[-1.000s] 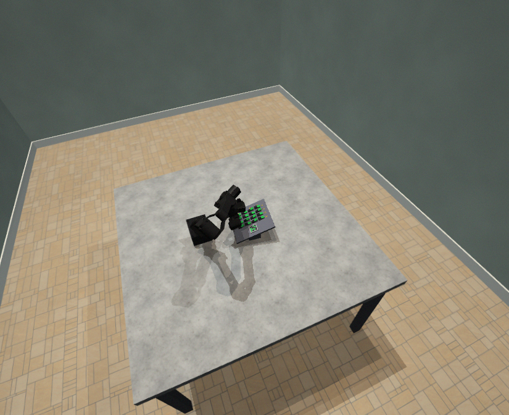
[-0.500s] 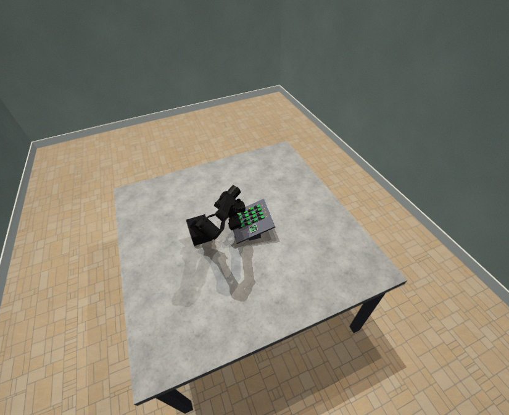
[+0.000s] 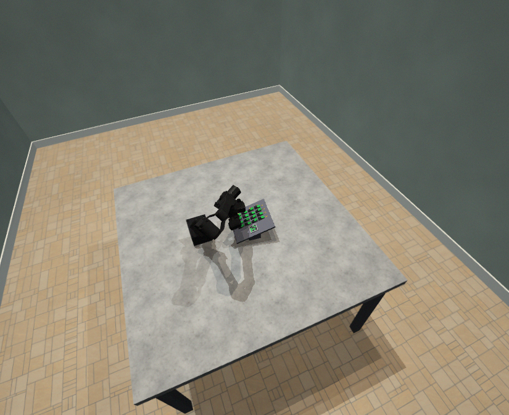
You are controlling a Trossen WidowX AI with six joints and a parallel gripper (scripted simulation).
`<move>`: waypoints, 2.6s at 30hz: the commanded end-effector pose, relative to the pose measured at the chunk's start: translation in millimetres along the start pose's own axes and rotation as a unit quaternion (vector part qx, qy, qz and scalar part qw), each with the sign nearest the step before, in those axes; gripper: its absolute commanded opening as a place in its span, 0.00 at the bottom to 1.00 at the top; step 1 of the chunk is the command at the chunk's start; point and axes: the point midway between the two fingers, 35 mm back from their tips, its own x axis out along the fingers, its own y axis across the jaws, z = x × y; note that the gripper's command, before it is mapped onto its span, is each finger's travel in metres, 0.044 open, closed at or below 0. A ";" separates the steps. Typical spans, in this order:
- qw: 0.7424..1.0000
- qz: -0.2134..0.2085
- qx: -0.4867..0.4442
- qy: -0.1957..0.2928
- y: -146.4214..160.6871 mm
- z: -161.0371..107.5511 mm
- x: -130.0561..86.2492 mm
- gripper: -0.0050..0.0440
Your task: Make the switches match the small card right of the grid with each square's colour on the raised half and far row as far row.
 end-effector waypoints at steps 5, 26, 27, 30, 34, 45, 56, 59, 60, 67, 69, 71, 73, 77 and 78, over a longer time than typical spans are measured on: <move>1.000 -0.003 -0.002 -0.001 -0.8 -0.4 1.4 0.10; 1.000 -0.003 -0.002 -0.001 -0.8 -0.4 3.9 0.10; 1.000 -0.003 -0.002 -0.001 -0.8 -0.4 4.0 0.10; 1.000 -0.003 -0.002 -0.001 -0.8 -0.4 4.2 0.10; 1.000 -0.003 -0.002 -0.001 -0.8 -0.4 4.7 0.10; 1.000 0.014 0.013 -0.002 8.1 7.6 -30.3 0.10; 1.000 -0.003 -0.002 0.012 1.5 9.4 -60.5 0.10; 1.000 -0.002 -0.002 0.012 9.0 42.6 -64.0 0.10; 1.000 -0.002 -0.002 0.012 11.3 54.6 -64.5 0.10; 1.000 -0.003 -0.002 0.012 14.0 71.5 -64.5 0.10; 1.000 -0.003 -0.002 0.012 14.0 71.5 -64.5 0.10; 1.000 -0.003 -0.002 0.012 14.0 71.5 -64.5 0.10; 1.000 -0.003 -0.002 0.012 14.0 71.5 -64.5 0.10; 1.000 -0.003 -0.002 0.012 14.0 71.5 -64.5 0.10; 1.000 -0.003 -0.002 0.012 14.0 71.5 -64.5 0.10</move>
